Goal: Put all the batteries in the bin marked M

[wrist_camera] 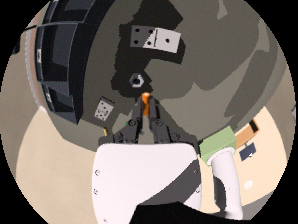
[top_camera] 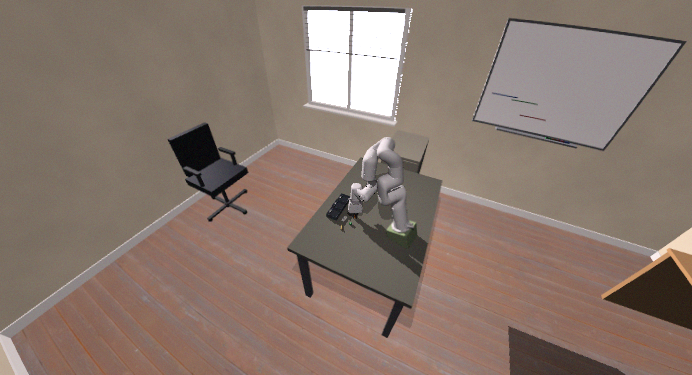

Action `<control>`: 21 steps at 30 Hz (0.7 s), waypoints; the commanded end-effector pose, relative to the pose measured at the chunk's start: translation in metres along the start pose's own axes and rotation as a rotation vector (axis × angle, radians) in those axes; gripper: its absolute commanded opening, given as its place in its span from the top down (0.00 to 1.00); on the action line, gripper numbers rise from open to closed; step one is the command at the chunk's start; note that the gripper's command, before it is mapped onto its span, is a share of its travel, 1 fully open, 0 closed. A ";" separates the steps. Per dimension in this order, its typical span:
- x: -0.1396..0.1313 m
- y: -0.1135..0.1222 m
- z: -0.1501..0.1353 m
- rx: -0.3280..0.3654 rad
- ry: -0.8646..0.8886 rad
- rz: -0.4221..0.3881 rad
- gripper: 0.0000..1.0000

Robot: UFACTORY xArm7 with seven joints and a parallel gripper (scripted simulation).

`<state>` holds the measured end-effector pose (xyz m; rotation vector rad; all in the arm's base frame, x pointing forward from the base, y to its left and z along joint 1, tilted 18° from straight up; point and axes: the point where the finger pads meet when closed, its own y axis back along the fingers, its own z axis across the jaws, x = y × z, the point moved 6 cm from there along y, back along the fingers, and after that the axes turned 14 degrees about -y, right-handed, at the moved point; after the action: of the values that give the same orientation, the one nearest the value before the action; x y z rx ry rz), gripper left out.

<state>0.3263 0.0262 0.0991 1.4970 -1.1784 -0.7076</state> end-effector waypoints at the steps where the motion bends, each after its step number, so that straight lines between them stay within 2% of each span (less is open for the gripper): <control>1: 0.000 0.000 -0.001 0.002 0.000 0.001 1.00; 9: 0.000 0.003 -0.001 0.002 0.000 0.001 1.00; 21: 0.000 0.044 -0.001 0.002 0.000 0.001 1.00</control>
<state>0.3200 0.0306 0.1233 1.4736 -1.1961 -0.6926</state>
